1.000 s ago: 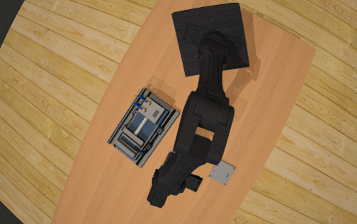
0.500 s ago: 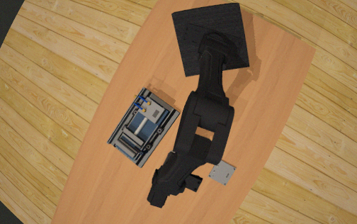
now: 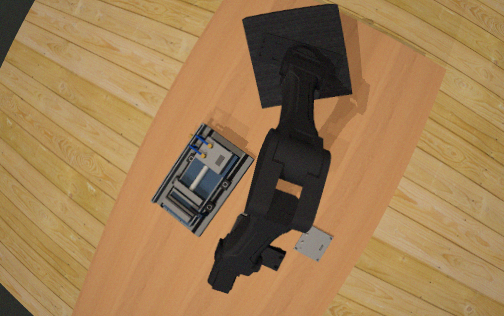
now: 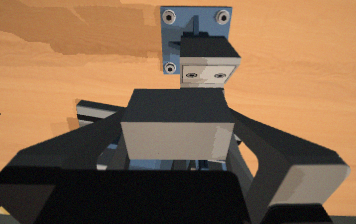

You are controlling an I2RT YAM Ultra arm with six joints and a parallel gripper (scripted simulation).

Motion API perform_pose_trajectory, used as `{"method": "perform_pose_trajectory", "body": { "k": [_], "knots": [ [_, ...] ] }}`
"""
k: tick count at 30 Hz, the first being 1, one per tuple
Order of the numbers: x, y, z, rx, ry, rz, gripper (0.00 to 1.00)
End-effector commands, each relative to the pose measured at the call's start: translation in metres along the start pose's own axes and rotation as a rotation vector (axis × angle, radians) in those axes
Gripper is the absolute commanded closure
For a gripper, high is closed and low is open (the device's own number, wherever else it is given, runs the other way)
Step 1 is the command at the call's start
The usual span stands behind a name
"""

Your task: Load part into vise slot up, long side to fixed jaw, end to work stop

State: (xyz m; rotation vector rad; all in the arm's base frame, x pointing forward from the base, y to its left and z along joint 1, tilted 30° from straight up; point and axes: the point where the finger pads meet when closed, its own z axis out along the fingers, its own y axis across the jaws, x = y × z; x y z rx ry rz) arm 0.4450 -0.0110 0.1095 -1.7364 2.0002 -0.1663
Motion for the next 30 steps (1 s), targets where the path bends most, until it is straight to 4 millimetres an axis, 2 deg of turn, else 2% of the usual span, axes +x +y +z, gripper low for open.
{"method": "perform_pose_trajectory", "body": {
  "k": [1,21,25,27,28,30],
  "knots": [
    [-0.005,-0.016,-0.024,0.060,-0.002,-0.004,1.00],
    [-0.009,-0.015,-0.023,0.060,0.007,-0.013,1.00],
    [-0.004,-0.005,-0.015,0.040,0.020,-0.002,1.00],
    [-0.004,-0.005,-0.015,0.040,0.020,-0.002,1.00],
    [-0.006,-0.016,-0.022,0.068,0.020,-0.009,1.00],
    [-0.008,-0.009,-0.016,0.055,0.024,-0.013,1.00]
  ]
}}
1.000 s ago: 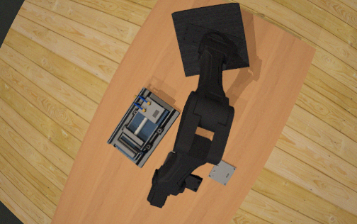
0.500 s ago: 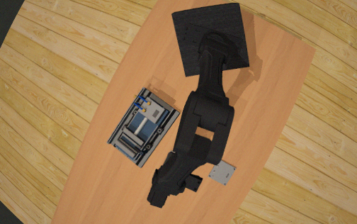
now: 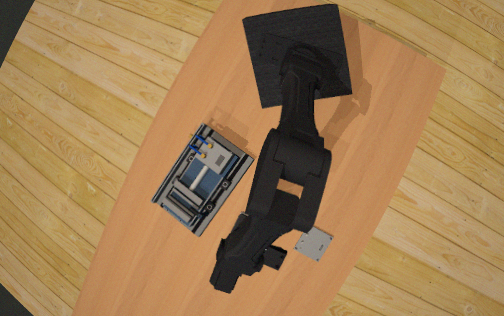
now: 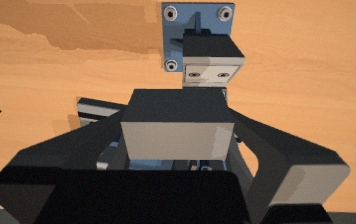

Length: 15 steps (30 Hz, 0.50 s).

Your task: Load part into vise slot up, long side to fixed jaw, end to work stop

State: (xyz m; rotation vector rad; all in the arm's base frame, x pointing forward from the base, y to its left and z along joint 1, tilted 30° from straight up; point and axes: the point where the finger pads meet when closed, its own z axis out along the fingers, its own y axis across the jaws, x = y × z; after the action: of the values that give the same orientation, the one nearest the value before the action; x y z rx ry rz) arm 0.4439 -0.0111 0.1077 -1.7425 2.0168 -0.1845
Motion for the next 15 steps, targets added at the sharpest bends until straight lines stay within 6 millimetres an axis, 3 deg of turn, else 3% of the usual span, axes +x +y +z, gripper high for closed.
{"method": "perform_pose_trajectory", "body": {
  "k": [1,14,15],
  "knots": [
    [-0.007,-0.005,-0.014,0.044,0.007,-0.009,1.00],
    [-0.009,-0.012,-0.021,0.060,0.065,-0.011,1.00],
    [-0.002,-0.013,-0.023,0.063,0.078,0.004,1.00]
  ]
}}
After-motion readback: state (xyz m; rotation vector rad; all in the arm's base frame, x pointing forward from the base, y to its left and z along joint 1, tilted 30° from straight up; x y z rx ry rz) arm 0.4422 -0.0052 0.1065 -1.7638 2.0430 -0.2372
